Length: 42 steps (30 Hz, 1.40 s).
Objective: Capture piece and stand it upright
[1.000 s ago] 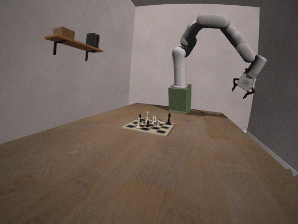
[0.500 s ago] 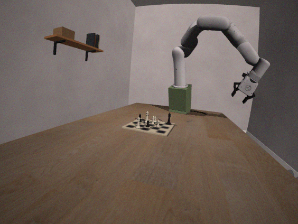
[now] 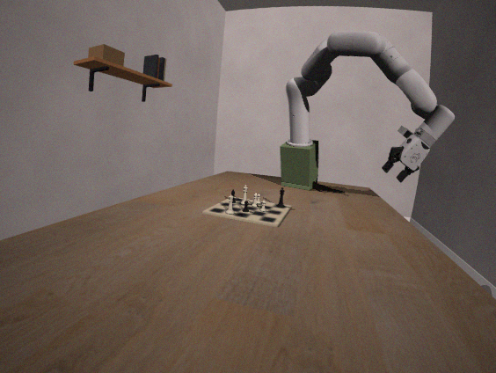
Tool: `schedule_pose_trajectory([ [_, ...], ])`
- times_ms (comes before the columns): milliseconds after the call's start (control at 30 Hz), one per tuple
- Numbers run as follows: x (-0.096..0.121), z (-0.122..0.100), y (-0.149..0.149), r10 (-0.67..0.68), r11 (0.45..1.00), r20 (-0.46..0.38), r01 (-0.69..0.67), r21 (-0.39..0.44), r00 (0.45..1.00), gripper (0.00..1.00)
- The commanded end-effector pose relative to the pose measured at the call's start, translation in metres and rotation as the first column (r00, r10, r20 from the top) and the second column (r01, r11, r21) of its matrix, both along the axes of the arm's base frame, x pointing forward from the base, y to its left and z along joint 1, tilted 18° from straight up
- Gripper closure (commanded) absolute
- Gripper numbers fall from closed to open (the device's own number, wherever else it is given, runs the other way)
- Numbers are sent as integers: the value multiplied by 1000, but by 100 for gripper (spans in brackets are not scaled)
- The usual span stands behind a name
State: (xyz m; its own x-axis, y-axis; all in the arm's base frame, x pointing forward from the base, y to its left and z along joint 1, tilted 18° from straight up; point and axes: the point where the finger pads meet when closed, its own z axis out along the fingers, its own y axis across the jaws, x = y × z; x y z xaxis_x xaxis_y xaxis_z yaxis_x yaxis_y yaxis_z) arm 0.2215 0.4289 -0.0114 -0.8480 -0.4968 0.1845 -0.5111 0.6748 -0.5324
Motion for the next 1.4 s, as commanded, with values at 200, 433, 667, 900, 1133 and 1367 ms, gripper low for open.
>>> schedule_pose_trajectory([
  [200,68,-1,-17,260,952,-142,-278,-126,955,0],
  [433,114,0,-36,386,877,-259,-439,-196,885,0],
  [667,163,4,-60,474,762,-411,-597,-251,779,0],
  [900,201,8,-83,500,656,-542,-704,-272,676,0],
  [1133,214,10,-92,499,616,-591,-739,-274,634,0],
  [1367,215,10,-92,498,613,-594,-741,-274,631,0],
])
